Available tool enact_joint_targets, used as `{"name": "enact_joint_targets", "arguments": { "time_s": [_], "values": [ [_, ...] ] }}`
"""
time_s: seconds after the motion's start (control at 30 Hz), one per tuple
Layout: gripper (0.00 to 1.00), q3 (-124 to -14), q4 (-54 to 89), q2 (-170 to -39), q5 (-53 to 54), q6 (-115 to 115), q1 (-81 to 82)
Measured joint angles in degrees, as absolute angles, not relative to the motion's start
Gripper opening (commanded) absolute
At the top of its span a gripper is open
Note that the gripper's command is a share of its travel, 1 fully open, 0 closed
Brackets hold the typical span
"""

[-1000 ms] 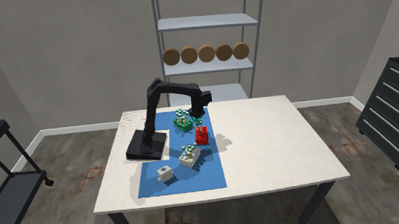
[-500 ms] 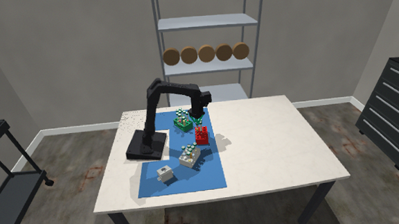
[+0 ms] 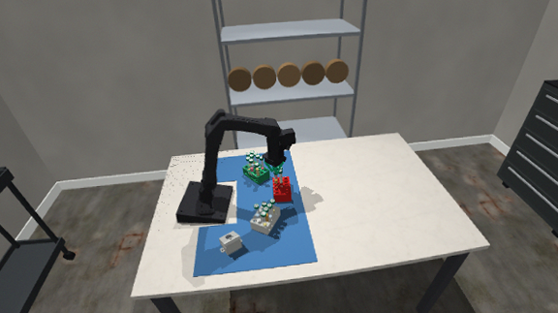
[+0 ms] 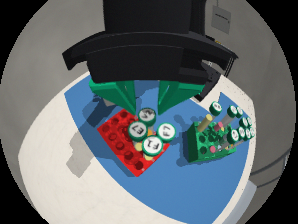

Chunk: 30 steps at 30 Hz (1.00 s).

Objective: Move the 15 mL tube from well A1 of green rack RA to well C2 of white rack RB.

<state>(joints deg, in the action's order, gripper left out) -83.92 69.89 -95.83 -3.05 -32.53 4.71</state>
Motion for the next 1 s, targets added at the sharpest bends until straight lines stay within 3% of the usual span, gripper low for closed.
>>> {"name": "enact_joint_targets", "arguments": {
  "time_s": [0.77, 0.8, 1.0],
  "values": [
    [0.30, -82.41, 68.07, -95.88, -3.03, -32.62, 4.64],
    [0.00, -82.41, 68.05, -95.88, -3.03, -32.62, 4.64],
    [0.00, -82.41, 67.99, -95.88, -3.01, -32.62, 4.64]
  ]
}}
